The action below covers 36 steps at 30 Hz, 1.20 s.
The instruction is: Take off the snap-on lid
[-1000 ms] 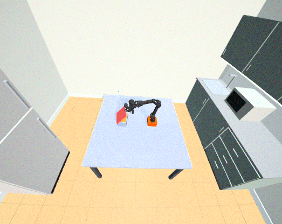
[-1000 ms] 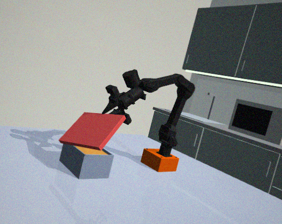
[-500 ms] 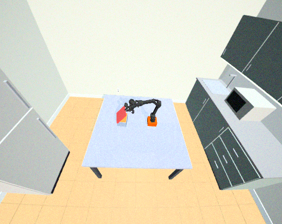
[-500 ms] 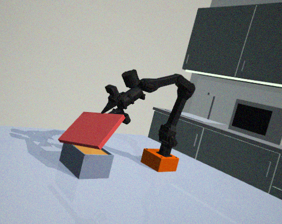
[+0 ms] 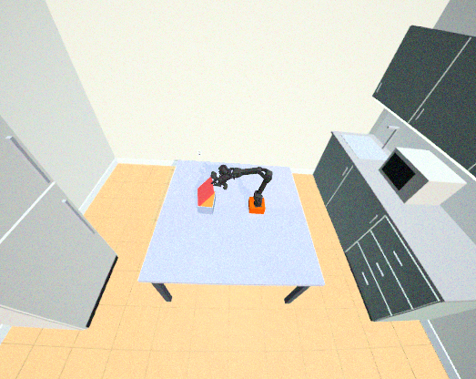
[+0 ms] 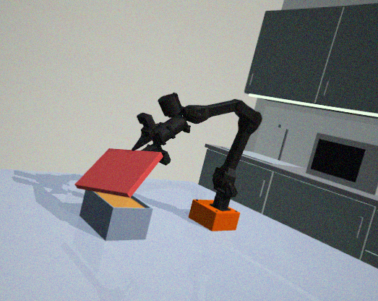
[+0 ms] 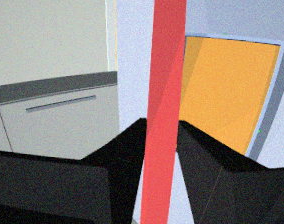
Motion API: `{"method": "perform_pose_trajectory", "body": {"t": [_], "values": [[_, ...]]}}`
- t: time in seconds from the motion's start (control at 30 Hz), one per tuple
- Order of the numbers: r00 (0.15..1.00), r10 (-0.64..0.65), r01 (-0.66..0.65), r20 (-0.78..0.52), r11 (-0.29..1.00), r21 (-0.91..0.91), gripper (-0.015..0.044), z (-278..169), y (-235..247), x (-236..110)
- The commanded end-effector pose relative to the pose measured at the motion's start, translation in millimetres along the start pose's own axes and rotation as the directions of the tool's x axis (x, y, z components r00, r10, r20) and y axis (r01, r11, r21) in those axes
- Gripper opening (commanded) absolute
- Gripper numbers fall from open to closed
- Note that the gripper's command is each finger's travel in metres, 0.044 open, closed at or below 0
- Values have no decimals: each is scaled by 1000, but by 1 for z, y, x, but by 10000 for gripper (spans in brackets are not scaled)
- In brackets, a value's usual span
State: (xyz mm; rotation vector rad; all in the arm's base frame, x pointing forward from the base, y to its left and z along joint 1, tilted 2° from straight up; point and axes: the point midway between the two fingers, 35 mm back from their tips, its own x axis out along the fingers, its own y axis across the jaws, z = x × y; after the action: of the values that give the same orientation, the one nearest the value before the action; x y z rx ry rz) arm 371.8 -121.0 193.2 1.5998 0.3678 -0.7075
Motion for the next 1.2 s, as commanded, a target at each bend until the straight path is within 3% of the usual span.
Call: {"method": "perform_pose_trajectory", "body": {"t": [0.0, 1.17], "values": [[1000, 8, -8, -5, 1000, -6, 0, 8, 2, -1], [1000, 7, -7, 0, 1000, -12, 0, 78, -1, -5]]}}
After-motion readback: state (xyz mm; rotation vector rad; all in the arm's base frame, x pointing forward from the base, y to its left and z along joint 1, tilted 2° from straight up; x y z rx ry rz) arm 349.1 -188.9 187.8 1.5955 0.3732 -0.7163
